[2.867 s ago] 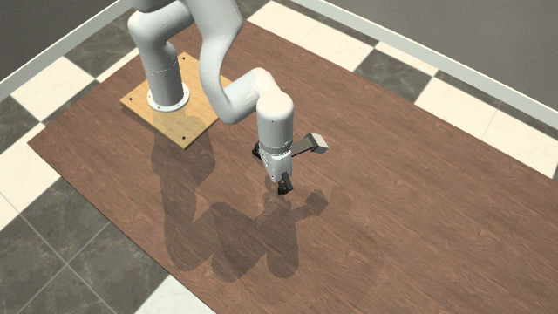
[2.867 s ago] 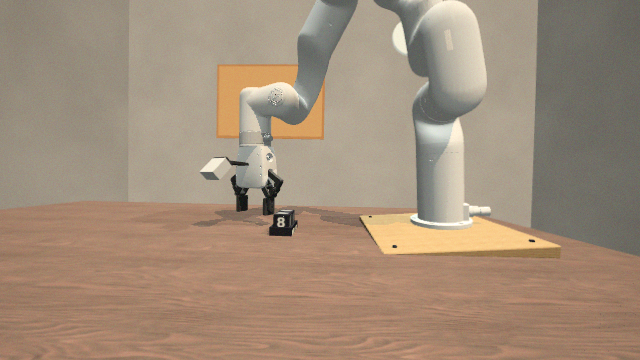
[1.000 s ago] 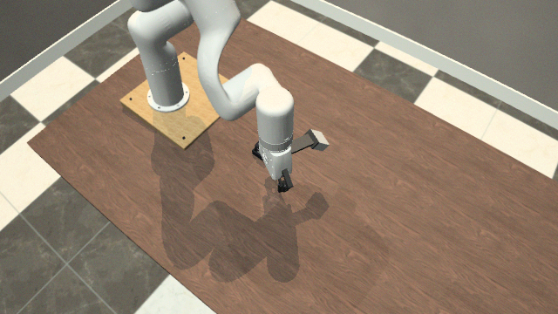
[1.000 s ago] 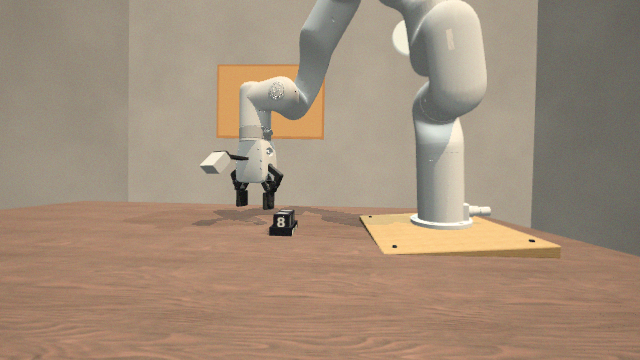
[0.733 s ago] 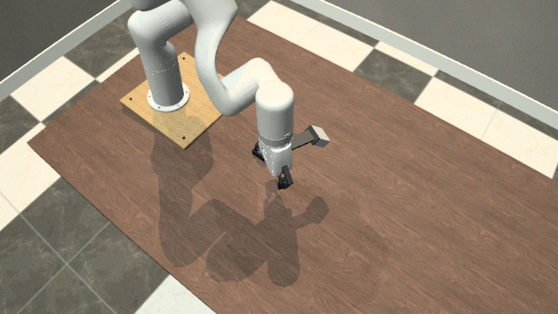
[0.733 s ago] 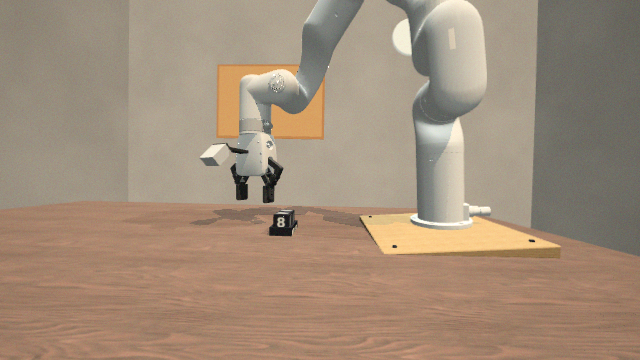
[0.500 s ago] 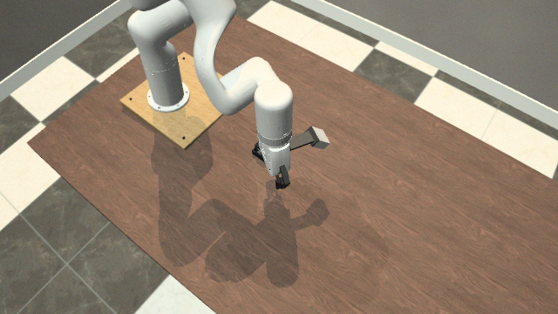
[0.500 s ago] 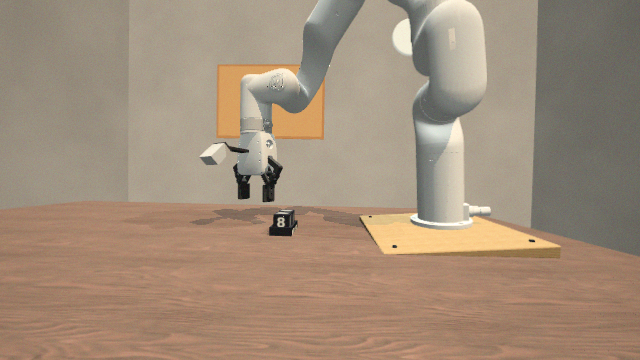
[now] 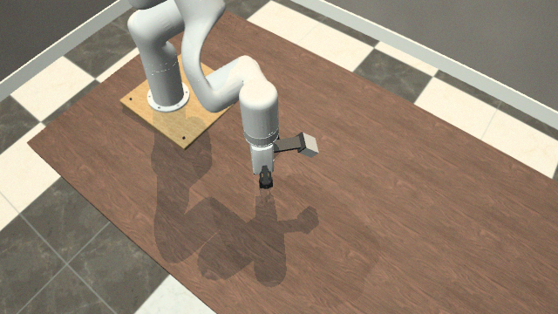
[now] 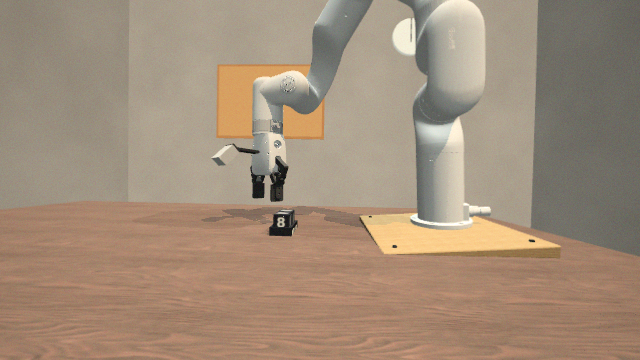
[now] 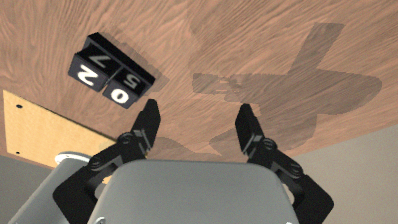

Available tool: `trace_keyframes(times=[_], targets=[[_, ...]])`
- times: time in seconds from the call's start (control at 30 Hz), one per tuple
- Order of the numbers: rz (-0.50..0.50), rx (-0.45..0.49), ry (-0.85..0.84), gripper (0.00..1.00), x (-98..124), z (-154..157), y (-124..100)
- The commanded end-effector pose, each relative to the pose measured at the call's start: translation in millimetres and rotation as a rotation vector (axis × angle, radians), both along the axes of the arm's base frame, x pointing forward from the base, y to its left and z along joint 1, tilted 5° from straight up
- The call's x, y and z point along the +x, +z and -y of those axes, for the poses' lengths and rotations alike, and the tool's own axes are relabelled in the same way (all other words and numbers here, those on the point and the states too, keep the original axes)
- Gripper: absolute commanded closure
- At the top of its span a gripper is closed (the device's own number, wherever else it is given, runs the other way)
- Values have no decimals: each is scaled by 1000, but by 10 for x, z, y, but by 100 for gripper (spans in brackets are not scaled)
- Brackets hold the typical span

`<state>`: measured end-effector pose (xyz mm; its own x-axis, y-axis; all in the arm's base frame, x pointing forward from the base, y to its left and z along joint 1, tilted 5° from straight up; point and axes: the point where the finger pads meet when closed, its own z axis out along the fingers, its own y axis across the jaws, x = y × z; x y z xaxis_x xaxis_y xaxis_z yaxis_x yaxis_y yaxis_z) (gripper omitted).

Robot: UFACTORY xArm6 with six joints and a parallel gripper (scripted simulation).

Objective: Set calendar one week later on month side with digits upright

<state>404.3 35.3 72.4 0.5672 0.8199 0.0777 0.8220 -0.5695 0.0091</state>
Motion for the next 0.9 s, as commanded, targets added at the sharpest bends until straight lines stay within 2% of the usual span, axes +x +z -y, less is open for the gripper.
trace_keyframes(times=[0.0,0.03,0.27,0.5,0.6,0.77,0.87], targets=[[-5,6,-159,0,-62,73,6],[-5,6,-159,0,-129,138,-2],[-5,6,-168,0,-195,202,-9],[-18,18,-383,0,-267,273,-17],[-18,18,-383,0,-402,405,-32],[-18,18,-391,0,-406,409,-33],[-23,22,-466,0,-418,421,-34]])
